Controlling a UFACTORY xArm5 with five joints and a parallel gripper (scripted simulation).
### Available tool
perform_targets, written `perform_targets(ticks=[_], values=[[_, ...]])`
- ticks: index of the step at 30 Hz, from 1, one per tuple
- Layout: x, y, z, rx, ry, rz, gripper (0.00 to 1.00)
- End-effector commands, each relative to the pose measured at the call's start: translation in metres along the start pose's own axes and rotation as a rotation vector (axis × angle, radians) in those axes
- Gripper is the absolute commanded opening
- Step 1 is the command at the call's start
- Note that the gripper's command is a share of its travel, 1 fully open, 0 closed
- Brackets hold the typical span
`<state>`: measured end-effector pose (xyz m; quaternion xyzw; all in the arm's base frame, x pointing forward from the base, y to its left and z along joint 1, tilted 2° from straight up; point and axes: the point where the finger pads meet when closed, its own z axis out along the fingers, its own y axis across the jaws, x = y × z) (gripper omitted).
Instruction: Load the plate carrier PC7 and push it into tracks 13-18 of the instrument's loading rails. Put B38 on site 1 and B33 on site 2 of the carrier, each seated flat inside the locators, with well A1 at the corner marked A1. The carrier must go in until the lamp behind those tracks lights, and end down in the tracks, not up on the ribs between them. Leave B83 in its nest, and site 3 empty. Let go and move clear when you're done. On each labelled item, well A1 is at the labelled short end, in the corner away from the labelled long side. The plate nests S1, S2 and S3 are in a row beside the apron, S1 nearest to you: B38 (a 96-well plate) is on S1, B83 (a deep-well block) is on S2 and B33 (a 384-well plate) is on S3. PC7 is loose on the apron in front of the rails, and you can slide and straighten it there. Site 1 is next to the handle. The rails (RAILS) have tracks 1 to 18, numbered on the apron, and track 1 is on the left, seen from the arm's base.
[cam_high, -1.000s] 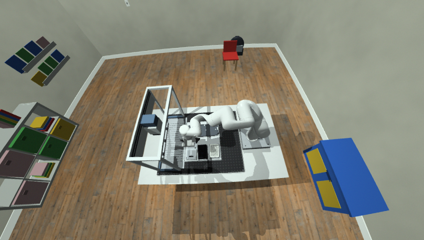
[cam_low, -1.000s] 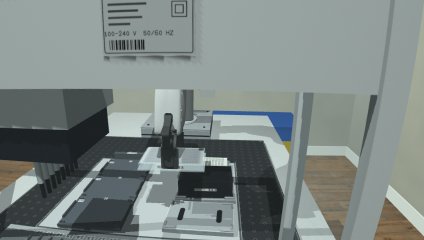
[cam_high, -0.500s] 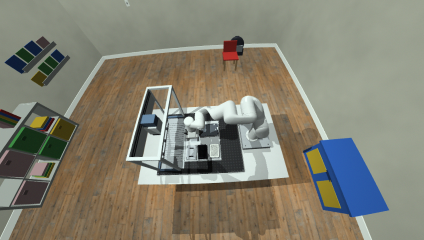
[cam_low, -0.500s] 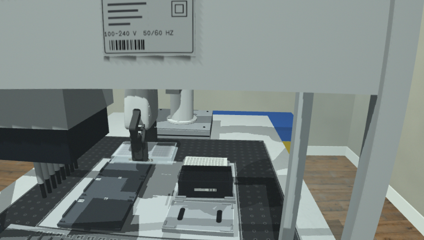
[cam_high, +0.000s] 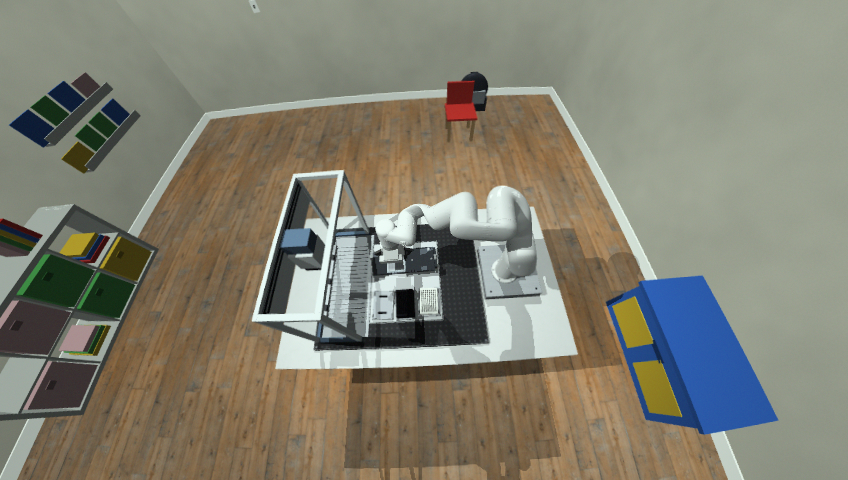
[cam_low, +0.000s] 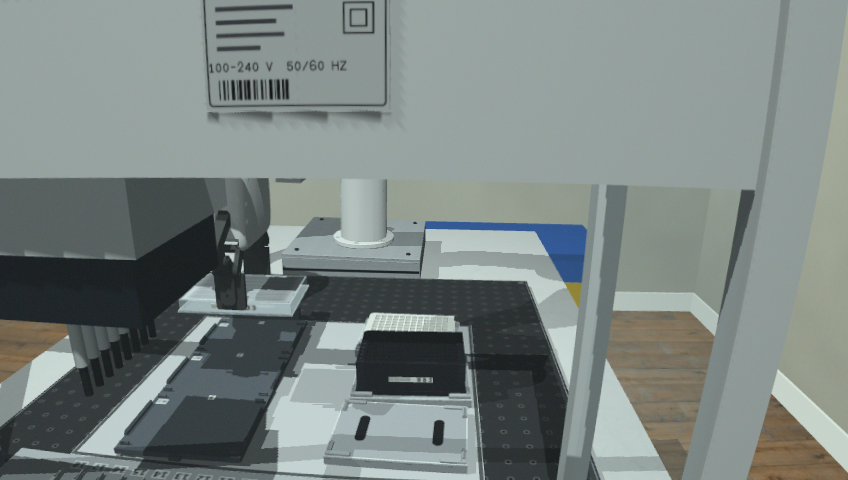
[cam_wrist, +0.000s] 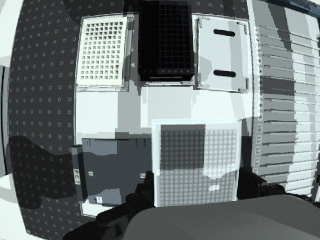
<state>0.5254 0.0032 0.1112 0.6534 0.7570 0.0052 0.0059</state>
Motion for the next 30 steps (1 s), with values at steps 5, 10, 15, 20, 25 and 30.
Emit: perform_targets(ticks=[5, 10, 15, 20, 25, 30], values=[[-0.026, -0.010, -0.001, -0.007, 0.020, -0.001, 0.00], [-0.044, -0.018, -0.001, -0.007, 0.020, -0.001, 0.00], [-0.044, -0.018, -0.001, -0.007, 0.020, -0.001, 0.00], [-0.044, -0.018, -0.001, -0.007, 0.020, -0.001, 0.00], [-0.044, -0.018, -0.001, -0.007, 0.020, -0.001, 0.00], [-0.043, -0.018, 0.001, -0.007, 0.020, -0.001, 0.00]])
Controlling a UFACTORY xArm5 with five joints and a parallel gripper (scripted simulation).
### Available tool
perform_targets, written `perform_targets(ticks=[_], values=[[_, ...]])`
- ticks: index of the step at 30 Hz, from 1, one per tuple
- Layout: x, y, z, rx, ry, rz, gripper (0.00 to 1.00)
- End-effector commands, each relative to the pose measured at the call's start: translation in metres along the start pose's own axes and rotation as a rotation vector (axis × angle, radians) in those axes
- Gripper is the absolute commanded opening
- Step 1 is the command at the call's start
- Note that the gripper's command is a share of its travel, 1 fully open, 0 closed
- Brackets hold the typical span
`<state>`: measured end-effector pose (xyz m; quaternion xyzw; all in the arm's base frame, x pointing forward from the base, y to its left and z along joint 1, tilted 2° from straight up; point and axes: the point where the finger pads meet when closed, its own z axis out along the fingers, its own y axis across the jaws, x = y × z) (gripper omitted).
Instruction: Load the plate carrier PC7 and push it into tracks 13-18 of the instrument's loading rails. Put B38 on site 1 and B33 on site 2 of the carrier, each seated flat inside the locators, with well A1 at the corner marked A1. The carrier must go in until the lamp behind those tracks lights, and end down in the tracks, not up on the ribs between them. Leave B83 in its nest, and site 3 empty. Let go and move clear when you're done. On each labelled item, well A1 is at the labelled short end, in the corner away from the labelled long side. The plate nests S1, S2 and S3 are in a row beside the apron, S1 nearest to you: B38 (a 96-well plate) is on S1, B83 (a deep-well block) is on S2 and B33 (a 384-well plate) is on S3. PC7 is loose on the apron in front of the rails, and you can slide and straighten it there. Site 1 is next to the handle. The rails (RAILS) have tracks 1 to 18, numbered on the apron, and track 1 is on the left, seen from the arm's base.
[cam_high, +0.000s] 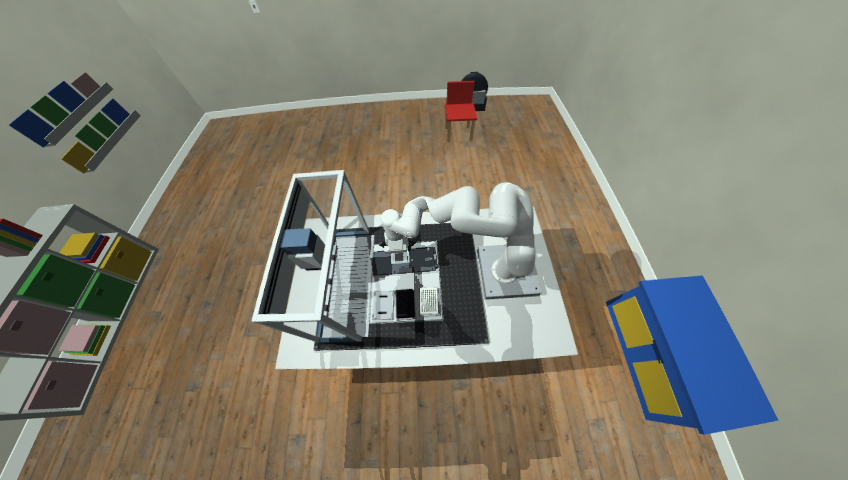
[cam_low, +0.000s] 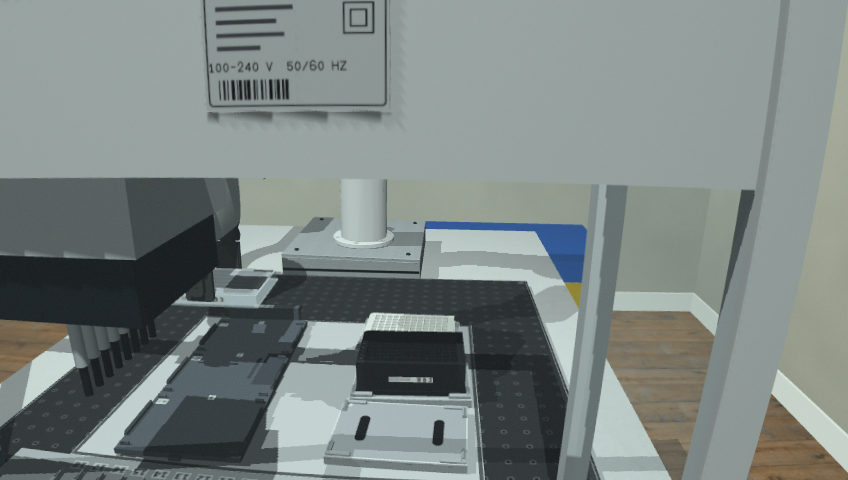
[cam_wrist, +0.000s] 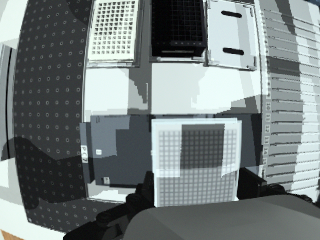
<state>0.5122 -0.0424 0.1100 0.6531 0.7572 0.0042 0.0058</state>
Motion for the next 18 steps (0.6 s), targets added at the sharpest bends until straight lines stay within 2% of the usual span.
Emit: perform_targets(ticks=[1, 18], values=[[0.000, 0.001, 0.002, -0.009, 0.021, 0.000, 0.00], [0.000, 0.001, 0.027, -0.009, 0.021, 0.000, 0.00]])
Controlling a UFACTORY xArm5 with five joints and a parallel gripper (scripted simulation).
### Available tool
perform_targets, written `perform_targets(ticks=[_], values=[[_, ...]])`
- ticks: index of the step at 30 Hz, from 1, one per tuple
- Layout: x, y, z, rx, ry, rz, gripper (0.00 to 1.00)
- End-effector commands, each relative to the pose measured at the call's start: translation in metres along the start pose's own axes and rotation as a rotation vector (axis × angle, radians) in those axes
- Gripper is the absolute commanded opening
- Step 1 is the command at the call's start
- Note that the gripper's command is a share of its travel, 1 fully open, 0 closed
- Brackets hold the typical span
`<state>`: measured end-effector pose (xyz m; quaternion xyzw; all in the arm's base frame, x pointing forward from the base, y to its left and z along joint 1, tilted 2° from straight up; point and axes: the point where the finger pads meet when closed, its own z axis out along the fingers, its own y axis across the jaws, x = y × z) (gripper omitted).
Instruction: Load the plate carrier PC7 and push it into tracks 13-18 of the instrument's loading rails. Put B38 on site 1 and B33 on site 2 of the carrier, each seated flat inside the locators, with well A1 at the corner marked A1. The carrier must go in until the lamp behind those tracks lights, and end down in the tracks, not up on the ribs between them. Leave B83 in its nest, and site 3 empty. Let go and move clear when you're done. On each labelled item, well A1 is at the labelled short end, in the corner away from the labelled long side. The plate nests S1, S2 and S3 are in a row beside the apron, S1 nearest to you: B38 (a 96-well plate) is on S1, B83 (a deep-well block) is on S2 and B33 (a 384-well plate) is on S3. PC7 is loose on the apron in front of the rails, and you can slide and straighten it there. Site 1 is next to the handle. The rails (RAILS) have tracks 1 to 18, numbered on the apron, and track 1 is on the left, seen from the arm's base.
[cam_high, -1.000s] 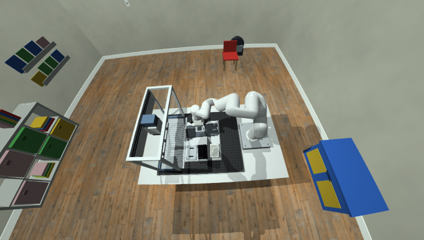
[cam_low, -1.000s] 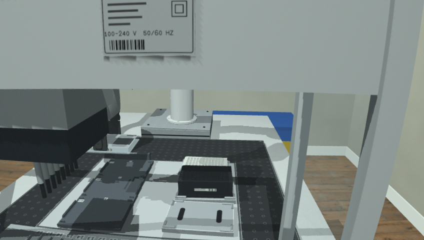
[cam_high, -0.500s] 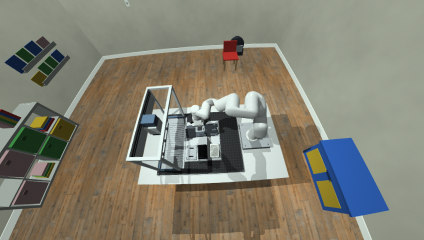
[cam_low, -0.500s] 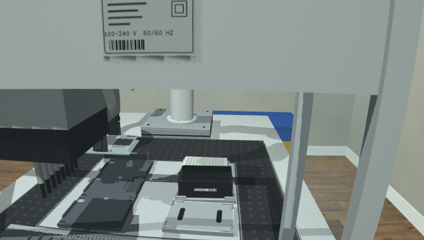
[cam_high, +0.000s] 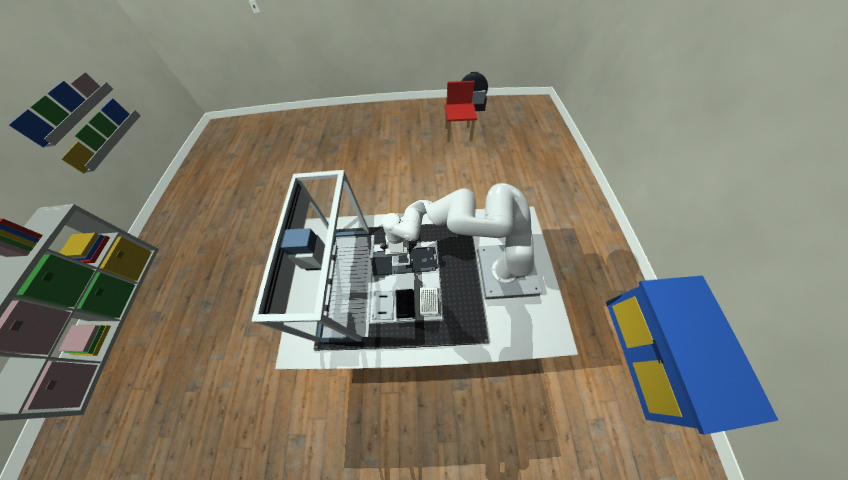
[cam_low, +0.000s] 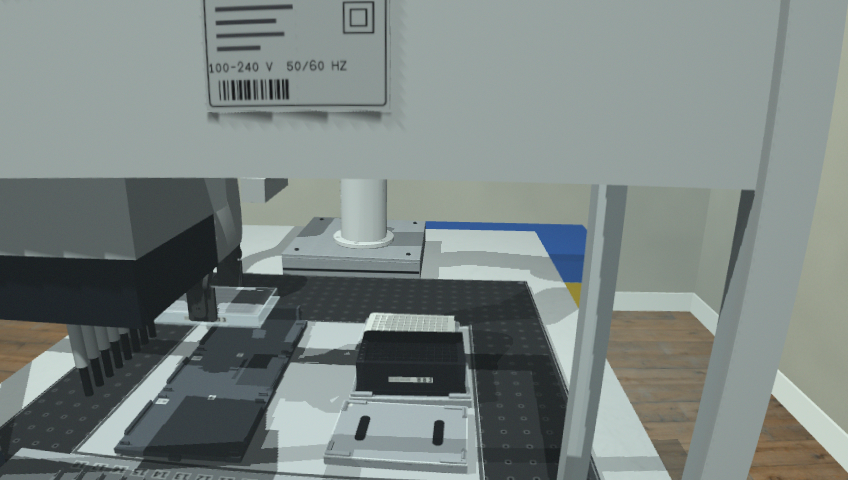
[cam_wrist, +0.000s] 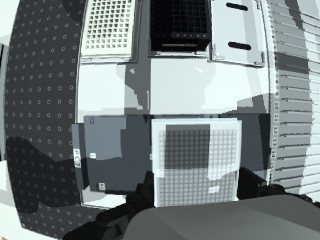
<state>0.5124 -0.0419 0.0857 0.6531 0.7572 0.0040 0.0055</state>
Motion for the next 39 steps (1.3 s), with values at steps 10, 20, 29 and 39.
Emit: perform_targets(ticks=[10, 20, 29, 39], values=[[0.000, 0.002, 0.016, -0.010, 0.021, 0.000, 0.00], [0.000, 0.002, 0.032, -0.010, 0.021, 0.000, 0.00], [0.001, 0.002, 0.044, -0.010, 0.021, 0.000, 0.00], [0.001, 0.002, 0.057, -0.010, 0.021, 0.000, 0.00]])
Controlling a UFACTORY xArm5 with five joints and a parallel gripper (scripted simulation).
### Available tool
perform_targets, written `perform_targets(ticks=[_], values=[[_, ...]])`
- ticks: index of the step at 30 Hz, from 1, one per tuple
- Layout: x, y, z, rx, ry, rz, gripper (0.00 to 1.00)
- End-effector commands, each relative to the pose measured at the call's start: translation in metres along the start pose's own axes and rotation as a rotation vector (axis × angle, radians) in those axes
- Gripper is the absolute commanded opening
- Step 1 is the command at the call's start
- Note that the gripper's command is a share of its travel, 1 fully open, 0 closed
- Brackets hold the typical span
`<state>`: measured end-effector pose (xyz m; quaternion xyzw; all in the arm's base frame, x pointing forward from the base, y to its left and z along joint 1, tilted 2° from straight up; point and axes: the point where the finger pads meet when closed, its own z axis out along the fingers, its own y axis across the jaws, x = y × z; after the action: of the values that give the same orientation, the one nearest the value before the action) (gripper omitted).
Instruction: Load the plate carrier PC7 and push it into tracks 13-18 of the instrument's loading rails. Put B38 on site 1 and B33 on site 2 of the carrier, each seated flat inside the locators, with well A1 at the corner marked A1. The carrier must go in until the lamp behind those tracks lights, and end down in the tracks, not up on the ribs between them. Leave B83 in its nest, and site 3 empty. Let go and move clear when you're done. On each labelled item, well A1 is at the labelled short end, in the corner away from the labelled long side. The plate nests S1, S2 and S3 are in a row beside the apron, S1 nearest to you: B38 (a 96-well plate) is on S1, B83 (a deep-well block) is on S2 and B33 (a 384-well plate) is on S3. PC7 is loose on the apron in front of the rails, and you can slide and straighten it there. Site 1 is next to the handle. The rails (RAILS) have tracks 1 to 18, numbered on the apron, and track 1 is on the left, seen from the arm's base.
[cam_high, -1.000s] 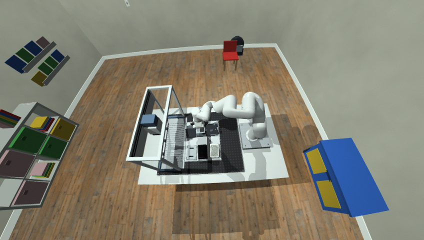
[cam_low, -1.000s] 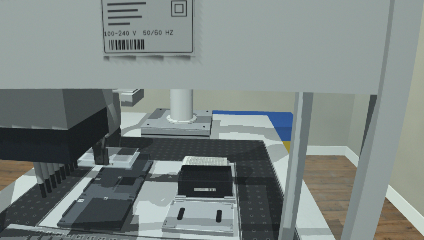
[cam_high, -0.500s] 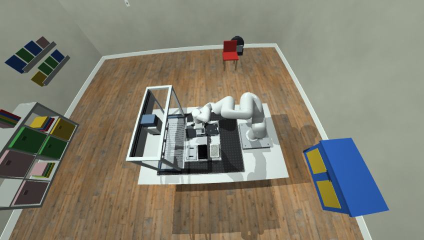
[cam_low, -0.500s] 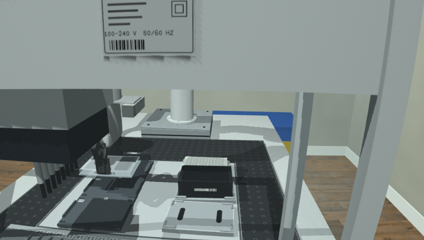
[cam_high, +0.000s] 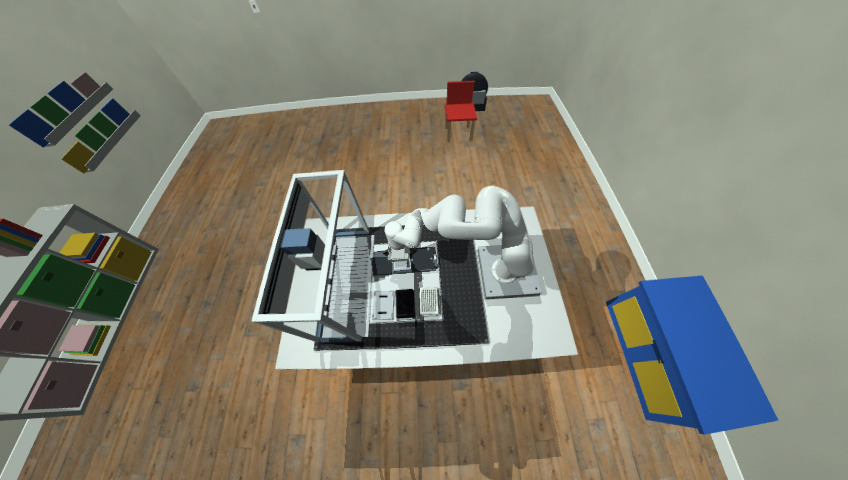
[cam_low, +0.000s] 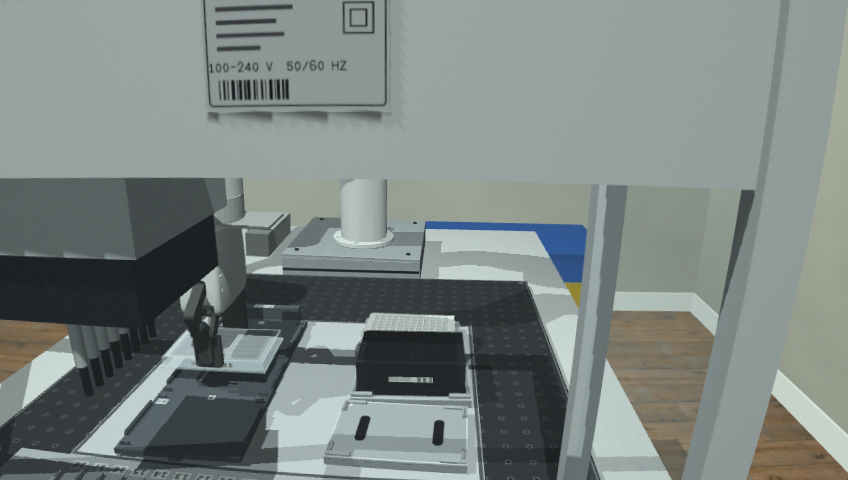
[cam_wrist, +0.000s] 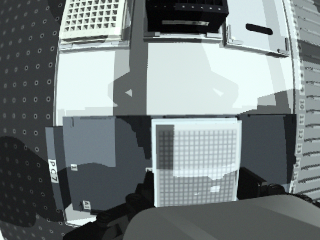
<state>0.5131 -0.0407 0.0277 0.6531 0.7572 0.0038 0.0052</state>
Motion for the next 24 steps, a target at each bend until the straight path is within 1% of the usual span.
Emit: perform_targets(ticks=[1, 8, 24], values=[[0.000, 0.002, 0.001, -0.010, 0.020, 0.000, 0.00], [0.000, 0.002, 0.013, -0.010, 0.020, 0.000, 0.00], [0.000, 0.002, 0.013, -0.010, 0.020, 0.000, 0.00]])
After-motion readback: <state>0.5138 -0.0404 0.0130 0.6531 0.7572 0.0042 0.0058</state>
